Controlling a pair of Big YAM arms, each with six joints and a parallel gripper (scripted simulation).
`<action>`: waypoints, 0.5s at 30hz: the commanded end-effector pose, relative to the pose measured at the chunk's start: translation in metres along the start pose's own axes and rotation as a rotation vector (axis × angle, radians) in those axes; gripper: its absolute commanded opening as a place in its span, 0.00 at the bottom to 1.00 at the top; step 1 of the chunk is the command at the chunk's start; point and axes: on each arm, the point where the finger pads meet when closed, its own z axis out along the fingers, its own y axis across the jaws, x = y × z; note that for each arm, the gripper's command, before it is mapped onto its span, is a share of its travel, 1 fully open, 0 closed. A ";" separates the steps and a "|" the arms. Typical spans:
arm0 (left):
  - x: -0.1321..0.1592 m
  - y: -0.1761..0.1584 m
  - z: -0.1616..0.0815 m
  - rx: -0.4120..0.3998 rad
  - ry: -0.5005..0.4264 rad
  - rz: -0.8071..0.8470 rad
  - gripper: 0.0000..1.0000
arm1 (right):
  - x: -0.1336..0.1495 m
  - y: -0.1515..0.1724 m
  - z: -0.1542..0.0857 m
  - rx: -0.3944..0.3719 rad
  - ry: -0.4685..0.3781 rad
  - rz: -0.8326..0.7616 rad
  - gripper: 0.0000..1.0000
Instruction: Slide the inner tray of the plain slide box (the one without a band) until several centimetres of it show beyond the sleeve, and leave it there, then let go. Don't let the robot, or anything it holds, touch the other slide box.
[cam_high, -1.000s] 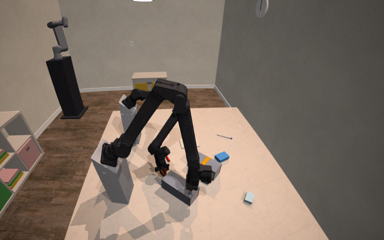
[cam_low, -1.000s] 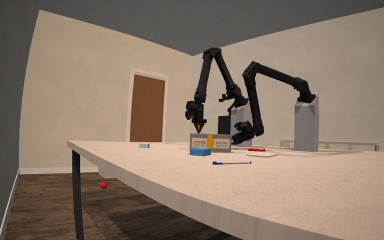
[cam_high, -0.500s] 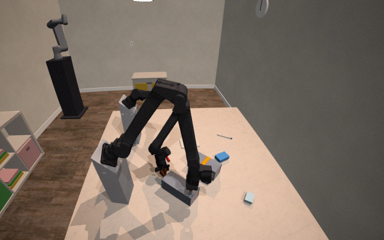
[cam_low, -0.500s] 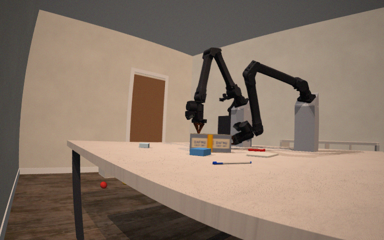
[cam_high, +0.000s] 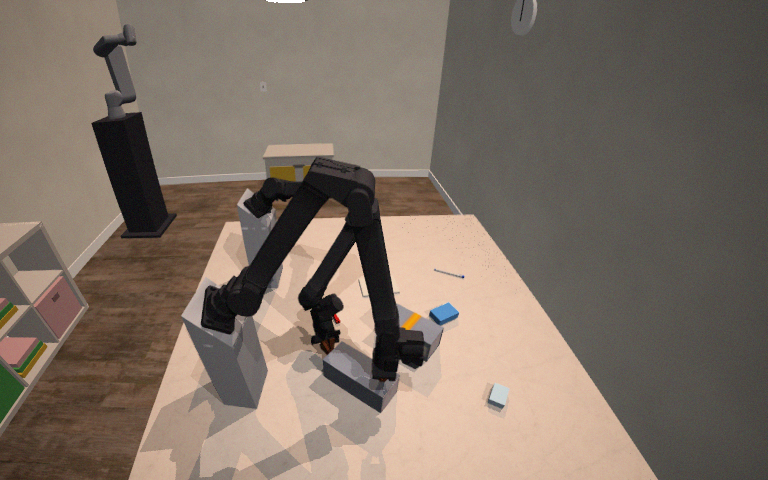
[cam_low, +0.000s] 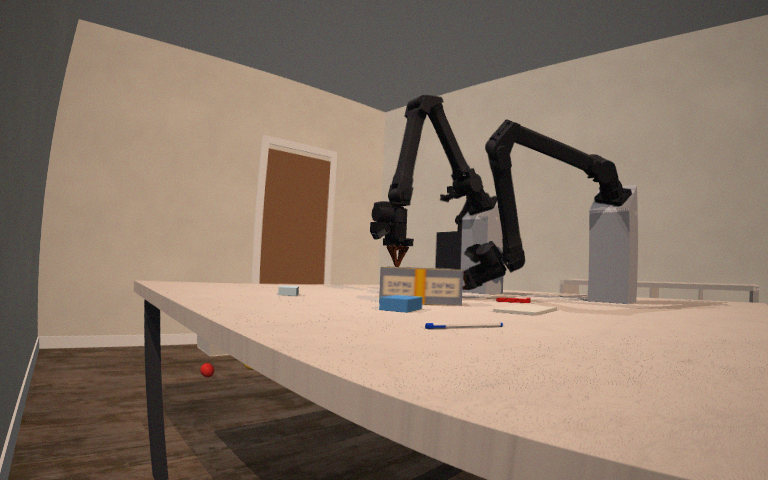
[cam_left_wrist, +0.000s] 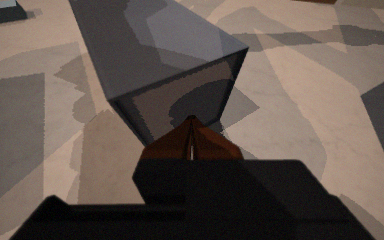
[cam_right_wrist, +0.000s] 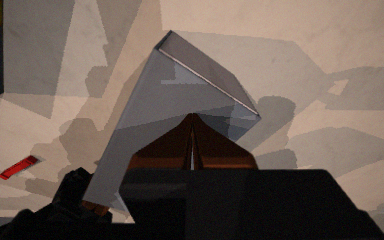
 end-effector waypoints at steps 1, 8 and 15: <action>-0.027 0.053 0.020 -0.080 -0.052 0.042 0.00 | 0.033 0.001 0.019 -0.003 0.073 0.001 0.00; -0.028 0.056 0.022 -0.081 -0.053 0.043 0.00 | 0.034 0.001 0.019 -0.003 0.073 0.001 0.00; -0.029 0.059 0.026 -0.080 -0.052 0.043 0.00 | 0.034 0.001 0.019 -0.003 0.073 0.001 0.00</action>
